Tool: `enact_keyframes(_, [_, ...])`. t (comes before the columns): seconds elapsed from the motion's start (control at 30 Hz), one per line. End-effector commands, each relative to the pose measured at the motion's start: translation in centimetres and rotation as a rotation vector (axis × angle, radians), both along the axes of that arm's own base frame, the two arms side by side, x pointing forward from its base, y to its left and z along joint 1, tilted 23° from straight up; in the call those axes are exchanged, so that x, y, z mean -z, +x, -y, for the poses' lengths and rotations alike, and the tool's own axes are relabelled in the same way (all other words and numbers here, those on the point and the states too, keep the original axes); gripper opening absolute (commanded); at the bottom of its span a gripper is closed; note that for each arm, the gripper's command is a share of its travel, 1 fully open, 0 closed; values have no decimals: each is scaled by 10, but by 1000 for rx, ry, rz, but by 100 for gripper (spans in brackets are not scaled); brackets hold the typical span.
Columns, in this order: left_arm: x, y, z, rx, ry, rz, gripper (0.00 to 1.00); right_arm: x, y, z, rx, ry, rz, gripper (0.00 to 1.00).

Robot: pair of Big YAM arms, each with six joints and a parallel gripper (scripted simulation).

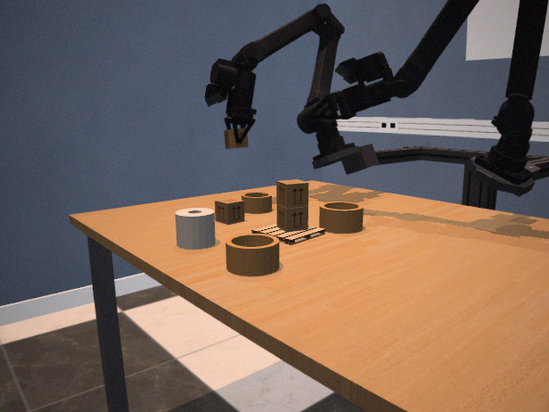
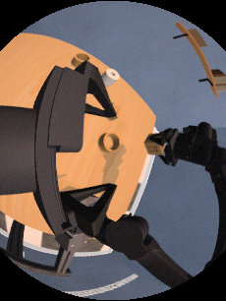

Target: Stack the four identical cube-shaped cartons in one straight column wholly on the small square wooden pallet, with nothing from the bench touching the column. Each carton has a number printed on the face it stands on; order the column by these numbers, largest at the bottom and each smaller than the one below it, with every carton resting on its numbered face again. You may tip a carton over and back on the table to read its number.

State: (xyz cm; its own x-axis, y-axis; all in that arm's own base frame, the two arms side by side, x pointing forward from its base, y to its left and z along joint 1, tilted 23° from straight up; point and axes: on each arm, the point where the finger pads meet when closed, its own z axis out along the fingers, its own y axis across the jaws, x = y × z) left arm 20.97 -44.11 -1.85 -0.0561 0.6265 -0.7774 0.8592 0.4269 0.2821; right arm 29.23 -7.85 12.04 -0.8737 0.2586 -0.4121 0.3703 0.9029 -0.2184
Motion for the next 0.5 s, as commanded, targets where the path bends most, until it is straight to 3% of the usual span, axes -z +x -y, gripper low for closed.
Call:
enact_keyframes(0.0, [-59, 7, -24, -70, -33, 10, 100, 2, 46, -54, 132, 53, 17, 50])
enact_keyframes(0.2, [-125, 7, -87, -192, -53, 71, 100, 41, 60, -166, 99, 30, -20, 50])
enact_keyframes(0.27, [-125, 7, -87, -192, -53, 71, 100, 41, 60, -166, 99, 30, -20, 50])
enact_keyframes(0.47, [-161, 2, -152, -303, -73, 126, 100, 80, 40, -260, 52, -27, -17, 50])
